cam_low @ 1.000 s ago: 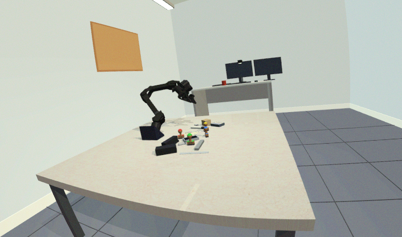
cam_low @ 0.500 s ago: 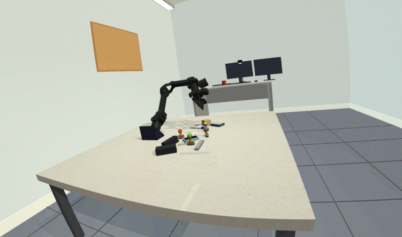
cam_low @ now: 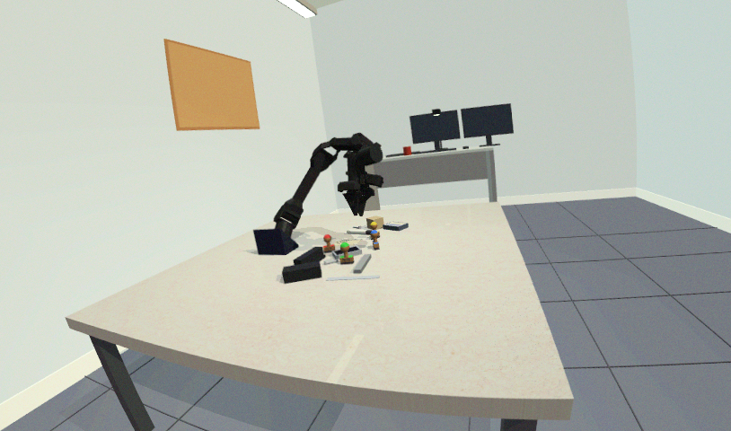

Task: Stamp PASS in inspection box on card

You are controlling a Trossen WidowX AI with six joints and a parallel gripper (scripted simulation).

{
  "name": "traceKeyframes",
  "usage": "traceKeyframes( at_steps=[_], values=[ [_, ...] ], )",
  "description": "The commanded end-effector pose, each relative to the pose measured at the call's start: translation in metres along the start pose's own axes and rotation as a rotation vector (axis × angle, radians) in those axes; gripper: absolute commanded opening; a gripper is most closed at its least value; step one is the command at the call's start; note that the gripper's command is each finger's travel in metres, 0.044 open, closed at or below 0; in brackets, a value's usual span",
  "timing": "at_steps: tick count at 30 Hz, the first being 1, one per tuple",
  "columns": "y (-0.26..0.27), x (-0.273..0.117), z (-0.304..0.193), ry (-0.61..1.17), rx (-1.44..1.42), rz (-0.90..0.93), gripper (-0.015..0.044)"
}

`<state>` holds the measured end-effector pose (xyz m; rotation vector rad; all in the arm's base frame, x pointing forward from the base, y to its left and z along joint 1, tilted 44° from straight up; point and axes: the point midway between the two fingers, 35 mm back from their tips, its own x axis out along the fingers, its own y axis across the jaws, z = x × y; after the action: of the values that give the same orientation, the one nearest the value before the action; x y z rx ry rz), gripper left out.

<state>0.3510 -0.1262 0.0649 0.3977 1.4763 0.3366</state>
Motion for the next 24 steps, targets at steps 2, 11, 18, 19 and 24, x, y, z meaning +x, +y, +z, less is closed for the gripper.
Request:
traceKeyframes(
  at_steps=[2,11,18,19,24],
  values=[
    [-0.054,0.033,-0.012,0.024,0.001,0.166,0.0225],
    [-0.084,0.055,-0.027,0.006,0.005,0.282,0.0225],
    [-0.083,0.059,-0.027,0.006,0.005,0.281,0.0225],
    [-0.083,0.061,-0.026,0.006,0.005,0.281,0.0225],
    [-0.081,0.069,-0.026,0.005,0.005,0.281,0.0225]
  ],
)
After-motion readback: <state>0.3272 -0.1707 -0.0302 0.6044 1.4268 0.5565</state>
